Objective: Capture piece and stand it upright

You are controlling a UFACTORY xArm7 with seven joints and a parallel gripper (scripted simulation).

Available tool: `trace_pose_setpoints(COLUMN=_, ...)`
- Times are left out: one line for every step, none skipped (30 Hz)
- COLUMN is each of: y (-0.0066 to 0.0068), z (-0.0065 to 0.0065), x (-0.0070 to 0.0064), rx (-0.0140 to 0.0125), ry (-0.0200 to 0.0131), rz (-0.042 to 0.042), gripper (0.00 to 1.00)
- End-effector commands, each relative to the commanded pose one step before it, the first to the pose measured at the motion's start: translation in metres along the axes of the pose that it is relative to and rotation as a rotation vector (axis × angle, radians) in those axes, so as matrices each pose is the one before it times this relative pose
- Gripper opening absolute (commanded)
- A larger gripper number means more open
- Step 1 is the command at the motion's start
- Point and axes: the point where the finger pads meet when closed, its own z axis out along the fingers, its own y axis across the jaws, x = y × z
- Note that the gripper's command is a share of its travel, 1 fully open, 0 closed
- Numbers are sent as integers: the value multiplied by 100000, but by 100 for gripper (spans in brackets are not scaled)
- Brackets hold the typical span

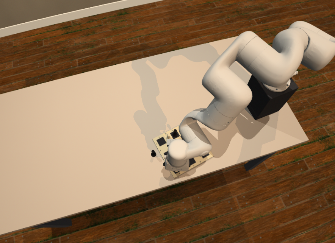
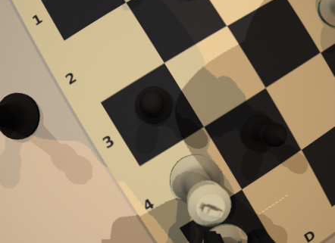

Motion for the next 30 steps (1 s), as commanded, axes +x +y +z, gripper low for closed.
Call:
trace_pose_setpoints(y=-173, z=-240, x=-145, rx=366, ry=-318, rz=5, gripper=0)
trace_pose_setpoints(y=0, z=0, x=0, rx=0, ry=0, rz=0, gripper=0)
trace_pose_setpoints(y=0, z=-104, x=0, rx=0, ry=0, rz=0, gripper=0)
trace_pose_setpoints(y=0, z=-183, x=0, rx=0, ry=0, rz=0, gripper=0)
trace_pose_setpoints(y=0, z=-274, x=0, rx=0, ry=0, rz=0, gripper=0)
trace_pose_setpoints(y=0, z=-370, x=0, rx=0, ry=0, rz=0, gripper=0)
trace_pose_setpoints(y=0, z=-465, x=0, rx=0, ry=0, rz=0, gripper=0)
trace_pose_setpoints(y=0, z=-553, x=0, rx=0, ry=0, rz=0, gripper=0)
trace_pose_setpoints(y=0, z=-632, x=0, rx=0, ry=0, rz=0, gripper=0)
trace_pose_setpoints(y=0, z=-696, x=0, rx=0, ry=0, rz=0, gripper=0)
trace_pose_setpoints(y=0, z=-744, x=0, rx=0, ry=0, rz=0, gripper=0)
trace_pose_setpoints(y=0, z=-772, x=0, rx=0, ry=0, rz=0, gripper=0)
trace_pose_setpoints(y=0, z=-780, x=0, rx=0, ry=0, rz=0, gripper=0)
trace_pose_setpoints(y=0, z=-766, x=0, rx=0, ry=0, rz=0, gripper=0)
trace_pose_setpoints(y=0, z=-730, x=0, rx=0, ry=0, rz=0, gripper=0)
trace_pose_setpoints(y=0, z=-674, x=0, rx=0, ry=0, rz=0, gripper=0)
trace_pose_setpoints(y=0, z=-600, x=0, rx=0, ry=0, rz=0, gripper=0)
trace_pose_setpoints(y=0, z=0, x=0, rx=0, ry=0, rz=0, gripper=0)
trace_pose_setpoints(y=0, z=0, x=0, rx=0, ry=0, rz=0, gripper=0)
trace_pose_setpoints(y=0, z=-511, x=0, rx=0, ry=0, rz=0, gripper=0)
trace_pose_setpoints(y=0, z=-412, x=0, rx=0, ry=0, rz=0, gripper=0)
trace_pose_setpoints(y=0, z=-308, x=0, rx=0, ry=0, rz=0, gripper=0)
trace_pose_setpoints(y=0, z=-207, x=0, rx=0, ry=0, rz=0, gripper=0)
trace_pose_setpoints(y=0, z=-117, x=0, rx=0, ry=0, rz=0, gripper=0)
trace_pose_setpoints(y=0, z=-47, x=0, rx=0, ry=0, rz=0, gripper=0)
trace_pose_setpoints(y=0, z=-7, x=0, rx=0, ry=0, rz=0, gripper=0)
trace_pose_setpoints(y=0, z=0, x=0, rx=0, ry=0, rz=0, gripper=0)
trace_pose_setpoints(y=0, z=0, x=0, rx=0, ry=0, rz=0, gripper=0)
trace_pose_setpoints(y=0, z=0, x=0, rx=0, ry=0, rz=0, gripper=0)
trace_pose_setpoints(y=0, z=0, x=0, rx=0, ry=0, rz=0, gripper=0)
